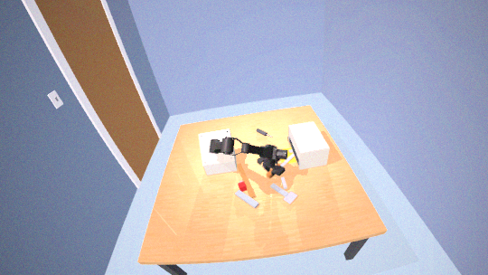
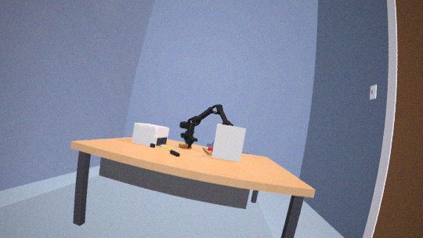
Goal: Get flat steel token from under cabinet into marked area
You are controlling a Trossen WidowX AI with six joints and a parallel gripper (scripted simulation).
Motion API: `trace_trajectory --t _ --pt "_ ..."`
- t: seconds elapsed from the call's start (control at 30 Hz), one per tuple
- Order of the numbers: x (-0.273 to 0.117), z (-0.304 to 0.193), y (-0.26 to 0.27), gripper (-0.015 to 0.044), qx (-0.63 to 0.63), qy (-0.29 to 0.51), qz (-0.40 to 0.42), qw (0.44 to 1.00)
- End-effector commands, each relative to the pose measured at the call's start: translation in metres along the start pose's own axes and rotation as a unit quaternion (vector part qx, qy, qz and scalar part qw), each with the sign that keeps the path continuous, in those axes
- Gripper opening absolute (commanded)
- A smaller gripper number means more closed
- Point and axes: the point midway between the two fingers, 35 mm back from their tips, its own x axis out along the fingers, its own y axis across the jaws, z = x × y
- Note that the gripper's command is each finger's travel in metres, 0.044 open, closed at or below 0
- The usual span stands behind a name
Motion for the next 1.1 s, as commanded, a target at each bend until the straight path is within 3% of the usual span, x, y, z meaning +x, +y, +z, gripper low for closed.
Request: trace_trajectory --t 0.0,1.07 --pt "0.001 -0.007 0.001 0.0 -0.001 -0.002 0.003 1.0" --pt "0.001 -0.056 -0.004 0.0 -0.001 -0.001 0.003 1.0"
